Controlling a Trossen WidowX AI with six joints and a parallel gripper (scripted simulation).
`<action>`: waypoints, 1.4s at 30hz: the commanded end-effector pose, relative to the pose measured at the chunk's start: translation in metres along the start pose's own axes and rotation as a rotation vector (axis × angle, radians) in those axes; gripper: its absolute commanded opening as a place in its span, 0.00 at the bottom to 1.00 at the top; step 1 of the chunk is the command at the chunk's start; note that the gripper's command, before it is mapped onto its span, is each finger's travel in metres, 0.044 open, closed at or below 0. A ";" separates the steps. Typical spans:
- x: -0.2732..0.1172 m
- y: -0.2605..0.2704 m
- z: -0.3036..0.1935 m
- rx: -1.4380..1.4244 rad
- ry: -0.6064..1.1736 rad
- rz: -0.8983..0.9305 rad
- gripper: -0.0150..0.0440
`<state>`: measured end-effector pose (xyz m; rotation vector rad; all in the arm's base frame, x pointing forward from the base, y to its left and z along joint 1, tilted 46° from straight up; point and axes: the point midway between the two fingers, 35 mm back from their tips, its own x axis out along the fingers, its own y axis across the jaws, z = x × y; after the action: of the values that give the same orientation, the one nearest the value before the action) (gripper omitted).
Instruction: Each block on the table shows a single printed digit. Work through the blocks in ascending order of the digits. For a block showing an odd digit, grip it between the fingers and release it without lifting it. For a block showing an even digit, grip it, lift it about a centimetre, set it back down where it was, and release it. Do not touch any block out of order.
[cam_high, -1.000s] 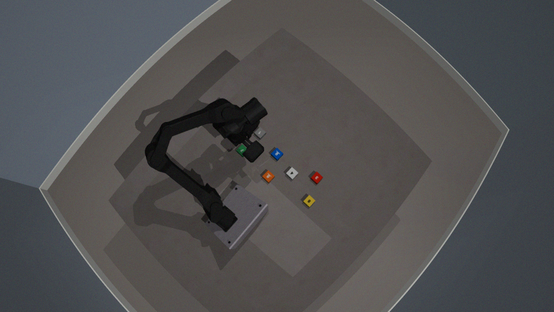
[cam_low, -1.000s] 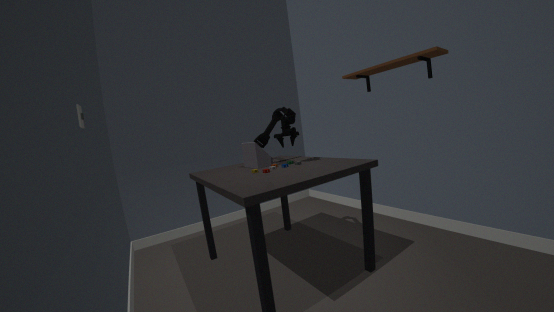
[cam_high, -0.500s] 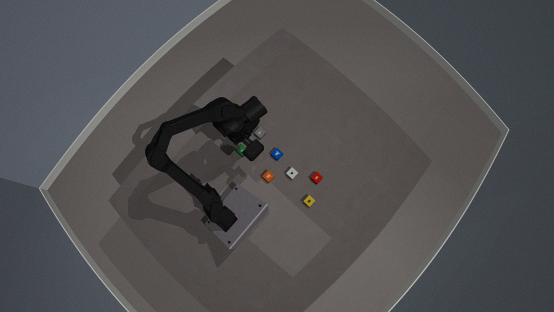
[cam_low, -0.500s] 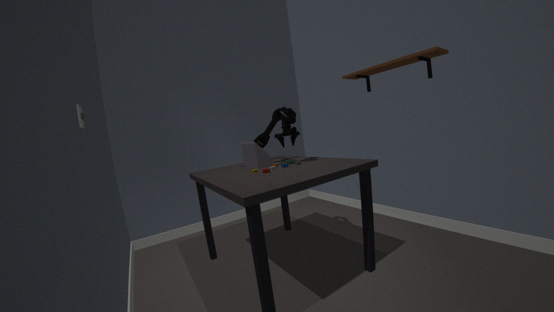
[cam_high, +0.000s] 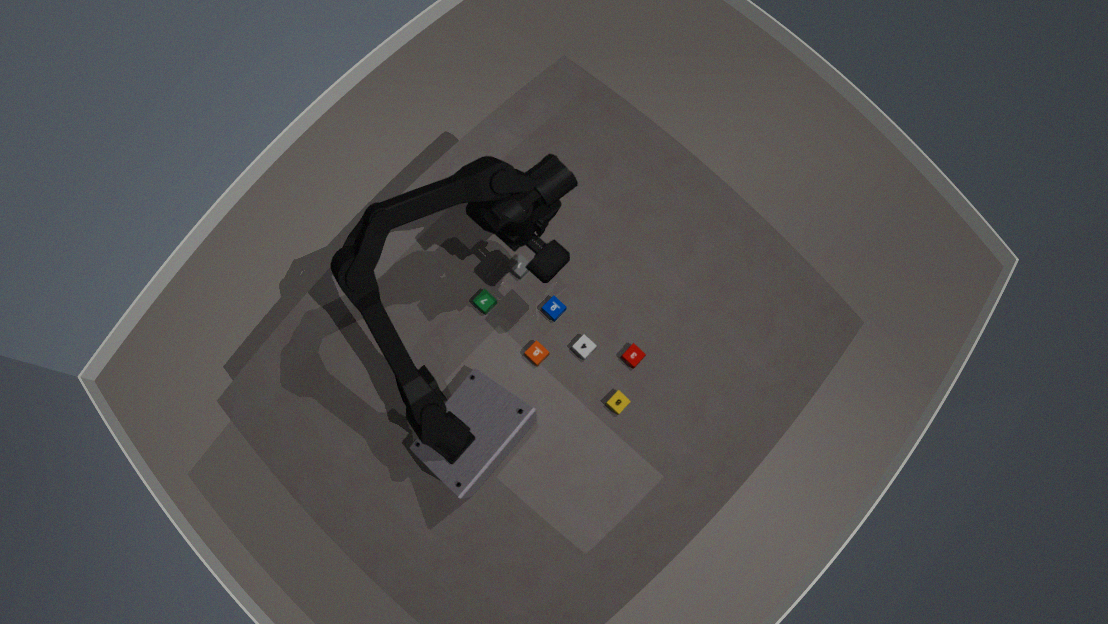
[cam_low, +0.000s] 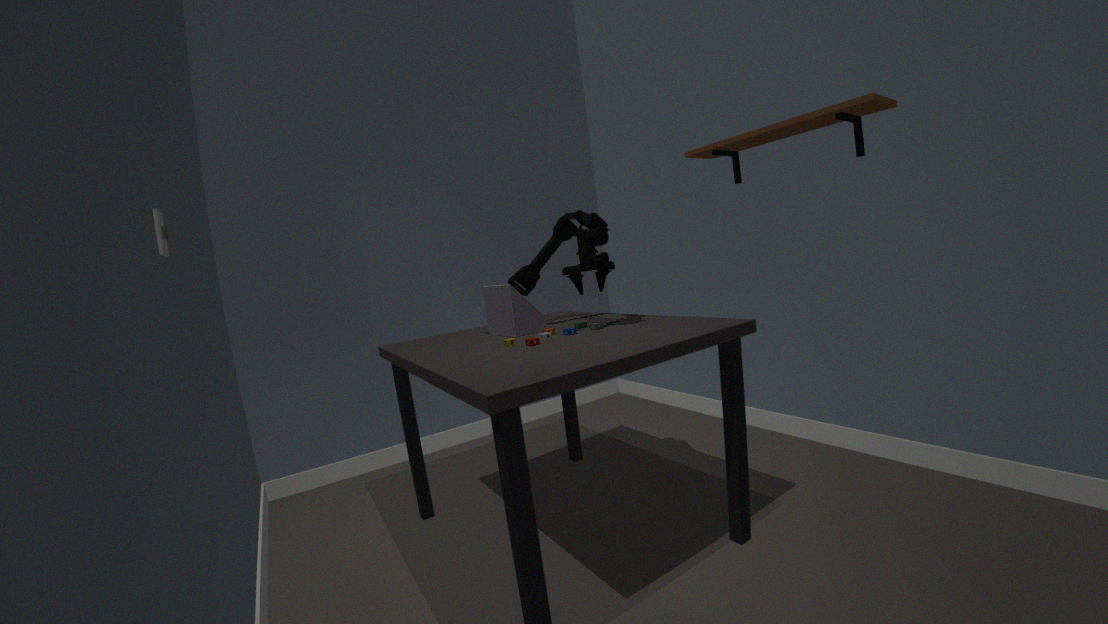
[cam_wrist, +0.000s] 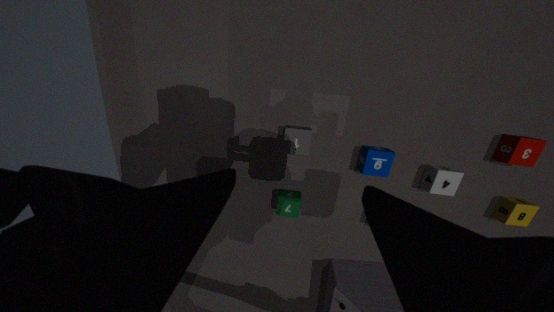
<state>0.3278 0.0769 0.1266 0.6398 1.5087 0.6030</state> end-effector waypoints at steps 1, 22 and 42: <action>0.000 0.001 0.003 0.006 -0.001 0.005 0.93; 0.001 -0.100 -0.015 0.007 0.000 0.001 0.93; 0.001 -0.100 -0.015 0.007 0.000 0.001 0.93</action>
<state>0.3101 0.0079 0.0566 0.6560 1.5123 0.5955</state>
